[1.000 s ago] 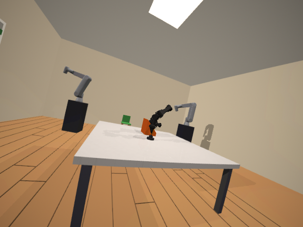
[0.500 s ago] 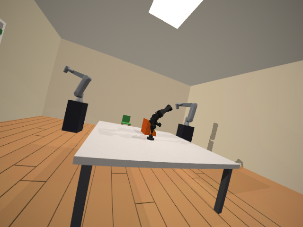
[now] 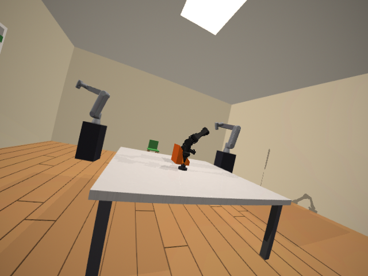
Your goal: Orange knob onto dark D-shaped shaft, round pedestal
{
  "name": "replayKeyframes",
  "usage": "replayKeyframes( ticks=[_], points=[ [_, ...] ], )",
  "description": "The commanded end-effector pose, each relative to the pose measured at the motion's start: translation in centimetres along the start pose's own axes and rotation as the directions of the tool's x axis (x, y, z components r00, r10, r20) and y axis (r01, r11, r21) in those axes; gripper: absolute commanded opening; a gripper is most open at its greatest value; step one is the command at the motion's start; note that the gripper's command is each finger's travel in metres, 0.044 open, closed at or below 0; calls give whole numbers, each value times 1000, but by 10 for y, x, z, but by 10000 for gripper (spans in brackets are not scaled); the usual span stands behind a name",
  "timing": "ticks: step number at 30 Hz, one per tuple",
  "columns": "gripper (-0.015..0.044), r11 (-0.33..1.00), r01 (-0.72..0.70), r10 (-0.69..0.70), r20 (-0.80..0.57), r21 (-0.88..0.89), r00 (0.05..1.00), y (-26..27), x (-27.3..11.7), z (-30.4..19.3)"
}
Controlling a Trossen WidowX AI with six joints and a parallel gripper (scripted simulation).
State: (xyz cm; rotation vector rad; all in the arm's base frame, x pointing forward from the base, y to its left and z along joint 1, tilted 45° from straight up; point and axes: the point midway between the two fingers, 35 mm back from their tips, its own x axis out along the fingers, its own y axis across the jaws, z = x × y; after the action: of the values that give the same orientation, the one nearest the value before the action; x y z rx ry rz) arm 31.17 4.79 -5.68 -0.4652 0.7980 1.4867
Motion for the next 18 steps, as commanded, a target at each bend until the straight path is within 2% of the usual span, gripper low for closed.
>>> replayKeyframes(
  ticks=[1,18],
  points=[
    [0,1000,0,0,1,-6,1000,0,0,0],
    [0,1000,0,0,1,-6,1000,0,-3,0]
  ],
)
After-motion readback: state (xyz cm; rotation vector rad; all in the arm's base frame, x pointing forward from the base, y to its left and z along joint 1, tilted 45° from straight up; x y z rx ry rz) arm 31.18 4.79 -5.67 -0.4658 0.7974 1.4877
